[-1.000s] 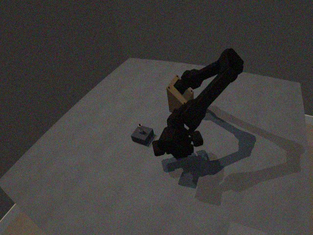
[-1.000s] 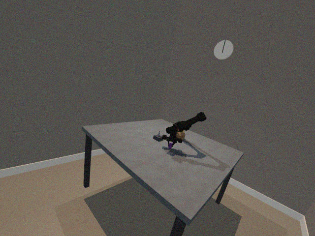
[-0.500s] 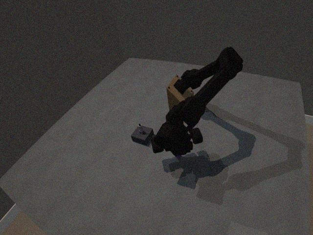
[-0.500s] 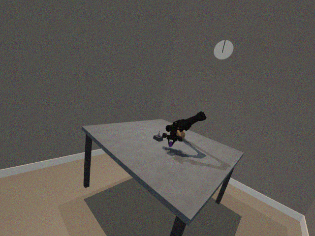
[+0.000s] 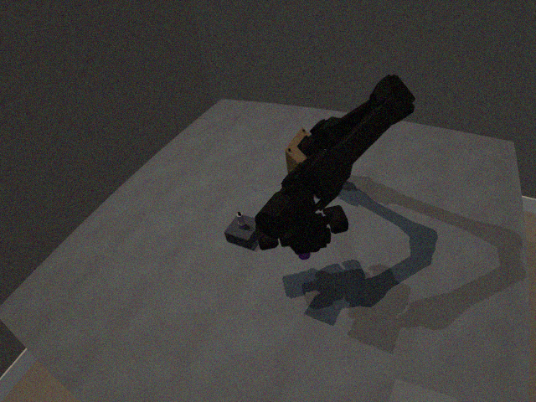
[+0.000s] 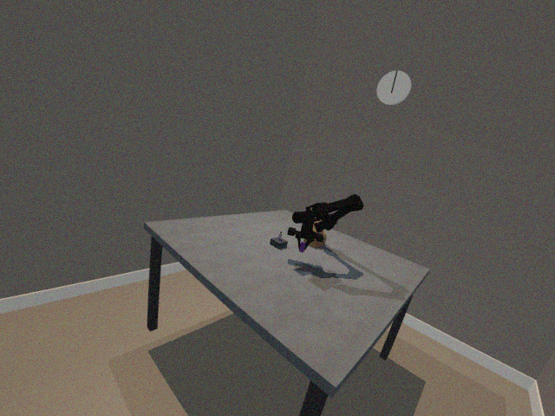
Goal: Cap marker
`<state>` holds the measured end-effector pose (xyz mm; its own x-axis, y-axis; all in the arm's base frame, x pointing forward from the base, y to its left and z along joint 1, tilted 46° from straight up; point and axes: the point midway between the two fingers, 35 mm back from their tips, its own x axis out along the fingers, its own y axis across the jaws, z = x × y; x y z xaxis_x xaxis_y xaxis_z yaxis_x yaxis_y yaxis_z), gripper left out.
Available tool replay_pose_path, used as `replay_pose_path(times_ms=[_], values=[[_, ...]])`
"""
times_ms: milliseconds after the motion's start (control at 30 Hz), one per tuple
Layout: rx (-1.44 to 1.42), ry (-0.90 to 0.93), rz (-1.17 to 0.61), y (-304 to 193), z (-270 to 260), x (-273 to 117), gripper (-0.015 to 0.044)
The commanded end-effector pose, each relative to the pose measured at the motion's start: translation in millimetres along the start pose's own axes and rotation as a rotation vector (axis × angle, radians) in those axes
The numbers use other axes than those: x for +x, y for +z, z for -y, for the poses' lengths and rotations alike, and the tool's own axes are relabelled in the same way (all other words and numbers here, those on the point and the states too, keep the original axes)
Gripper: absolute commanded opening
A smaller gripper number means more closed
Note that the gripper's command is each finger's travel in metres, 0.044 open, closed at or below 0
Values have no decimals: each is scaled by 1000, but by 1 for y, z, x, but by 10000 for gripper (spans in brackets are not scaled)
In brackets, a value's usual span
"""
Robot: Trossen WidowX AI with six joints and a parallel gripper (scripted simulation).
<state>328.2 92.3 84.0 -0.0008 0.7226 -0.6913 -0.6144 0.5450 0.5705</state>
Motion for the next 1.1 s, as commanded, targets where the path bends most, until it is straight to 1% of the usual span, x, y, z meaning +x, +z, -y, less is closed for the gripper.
replay_pose_path(times_ms=[0, 633, 1067], values=[[-6, -1, -1, -1, 2, -3, 0], [24, -50, -9, -44, 60, -22, 0], [16, -47, -20, -85, 96, -35, 0]])
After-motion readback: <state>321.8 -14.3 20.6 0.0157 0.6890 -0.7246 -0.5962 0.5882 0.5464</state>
